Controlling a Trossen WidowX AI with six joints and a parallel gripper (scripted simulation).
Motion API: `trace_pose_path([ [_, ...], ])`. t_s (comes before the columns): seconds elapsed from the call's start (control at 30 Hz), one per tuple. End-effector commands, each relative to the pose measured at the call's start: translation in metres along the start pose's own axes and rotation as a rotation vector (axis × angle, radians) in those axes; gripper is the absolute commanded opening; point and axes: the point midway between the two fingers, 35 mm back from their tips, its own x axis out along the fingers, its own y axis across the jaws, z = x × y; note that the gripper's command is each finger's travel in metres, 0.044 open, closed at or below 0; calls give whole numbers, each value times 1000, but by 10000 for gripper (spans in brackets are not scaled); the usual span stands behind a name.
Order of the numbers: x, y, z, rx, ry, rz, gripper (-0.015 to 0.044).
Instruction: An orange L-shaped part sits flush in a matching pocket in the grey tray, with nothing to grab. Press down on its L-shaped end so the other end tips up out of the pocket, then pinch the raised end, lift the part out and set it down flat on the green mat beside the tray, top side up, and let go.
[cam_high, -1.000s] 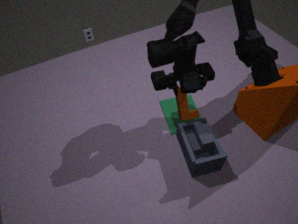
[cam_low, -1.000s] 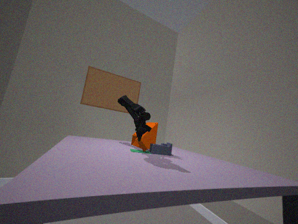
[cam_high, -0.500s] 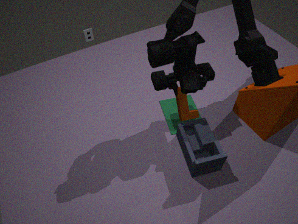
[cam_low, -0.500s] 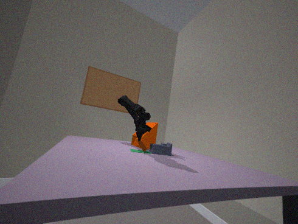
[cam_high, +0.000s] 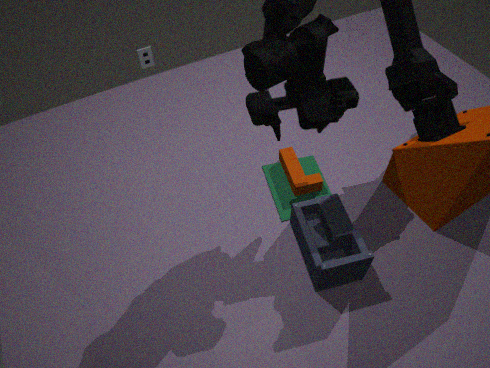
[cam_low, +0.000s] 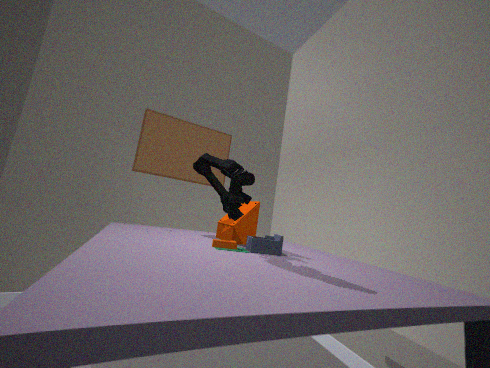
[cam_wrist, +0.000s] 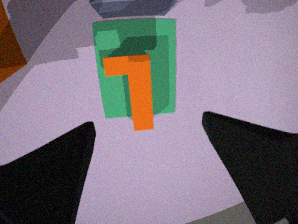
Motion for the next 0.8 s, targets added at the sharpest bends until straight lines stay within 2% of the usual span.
trace_pose_path([
  [0.0, -27, 3, -2, 0, 7, 5, 400],
  [0.77, -22, 1, -1, -2, 2, -6, 400],
])
